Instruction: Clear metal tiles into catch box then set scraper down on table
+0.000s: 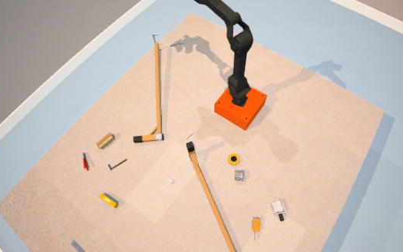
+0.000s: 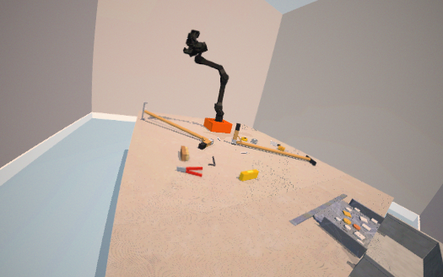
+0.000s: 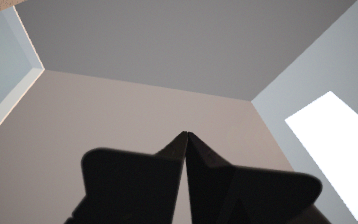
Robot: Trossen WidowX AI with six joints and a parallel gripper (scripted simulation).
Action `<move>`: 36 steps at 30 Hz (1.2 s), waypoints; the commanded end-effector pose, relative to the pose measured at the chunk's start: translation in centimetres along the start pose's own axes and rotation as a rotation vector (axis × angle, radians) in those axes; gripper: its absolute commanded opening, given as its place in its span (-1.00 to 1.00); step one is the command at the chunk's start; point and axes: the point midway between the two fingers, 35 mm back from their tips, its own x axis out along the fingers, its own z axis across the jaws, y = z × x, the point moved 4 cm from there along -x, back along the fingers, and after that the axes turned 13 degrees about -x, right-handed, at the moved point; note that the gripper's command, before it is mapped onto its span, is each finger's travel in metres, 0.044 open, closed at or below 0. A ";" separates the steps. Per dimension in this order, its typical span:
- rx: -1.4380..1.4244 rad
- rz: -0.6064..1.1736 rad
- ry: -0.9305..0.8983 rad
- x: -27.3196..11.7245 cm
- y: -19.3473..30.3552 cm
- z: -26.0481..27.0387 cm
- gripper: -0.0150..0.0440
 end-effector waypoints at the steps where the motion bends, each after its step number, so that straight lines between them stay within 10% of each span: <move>1: 0.089 0.011 -0.002 0.9 0.5 1.5 -0.49; 36: 0.671 0.063 -0.097 8.7 -1.9 9.3 -0.49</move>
